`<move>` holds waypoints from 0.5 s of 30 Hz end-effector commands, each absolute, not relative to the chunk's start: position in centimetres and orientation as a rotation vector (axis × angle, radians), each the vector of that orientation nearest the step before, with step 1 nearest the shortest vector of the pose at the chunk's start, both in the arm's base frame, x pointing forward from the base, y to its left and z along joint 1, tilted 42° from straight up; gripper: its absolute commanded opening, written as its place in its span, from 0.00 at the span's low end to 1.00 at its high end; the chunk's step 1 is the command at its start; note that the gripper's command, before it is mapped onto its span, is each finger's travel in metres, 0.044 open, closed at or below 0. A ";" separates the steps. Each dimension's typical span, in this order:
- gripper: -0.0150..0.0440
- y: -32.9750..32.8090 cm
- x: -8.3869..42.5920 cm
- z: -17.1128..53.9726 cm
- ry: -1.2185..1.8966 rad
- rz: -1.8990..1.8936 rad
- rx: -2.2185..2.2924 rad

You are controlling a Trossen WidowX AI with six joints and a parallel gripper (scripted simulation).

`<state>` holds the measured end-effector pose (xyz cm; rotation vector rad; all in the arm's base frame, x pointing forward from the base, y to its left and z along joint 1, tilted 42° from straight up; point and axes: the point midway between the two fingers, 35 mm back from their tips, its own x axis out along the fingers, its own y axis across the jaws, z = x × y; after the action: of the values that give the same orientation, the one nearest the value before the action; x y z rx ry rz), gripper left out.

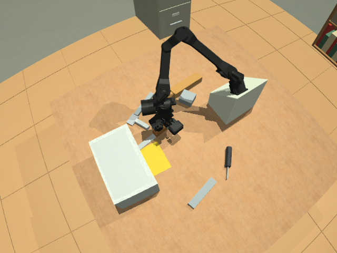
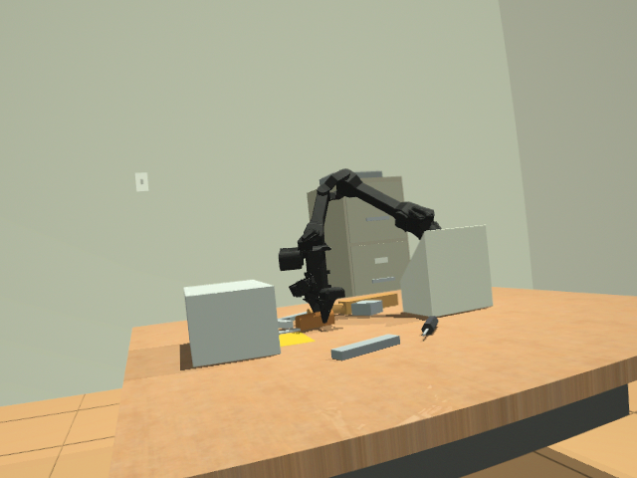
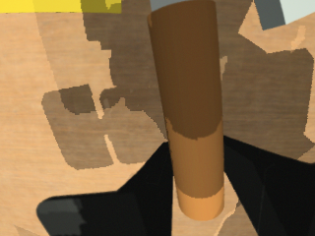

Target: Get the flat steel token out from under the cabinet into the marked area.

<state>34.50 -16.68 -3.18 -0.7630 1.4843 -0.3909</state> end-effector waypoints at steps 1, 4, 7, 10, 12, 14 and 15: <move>0.25 -16.9 33.8 -3.2 1.489 -0.387 -0.764; 0.25 -17.0 33.5 -3.2 1.489 -0.387 -0.764; 0.25 -17.1 33.2 -3.1 1.490 -0.387 -0.764; 0.25 -17.1 32.9 -3.1 1.490 -0.387 -0.764; 0.25 -17.2 32.7 -3.1 1.490 -0.387 -0.764; 0.25 -17.3 32.4 -3.1 1.490 -0.387 -0.764; 0.25 -17.3 32.3 -3.1 1.490 -0.387 -0.764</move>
<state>32.89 -17.10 -3.00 -0.7639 1.4852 -0.3910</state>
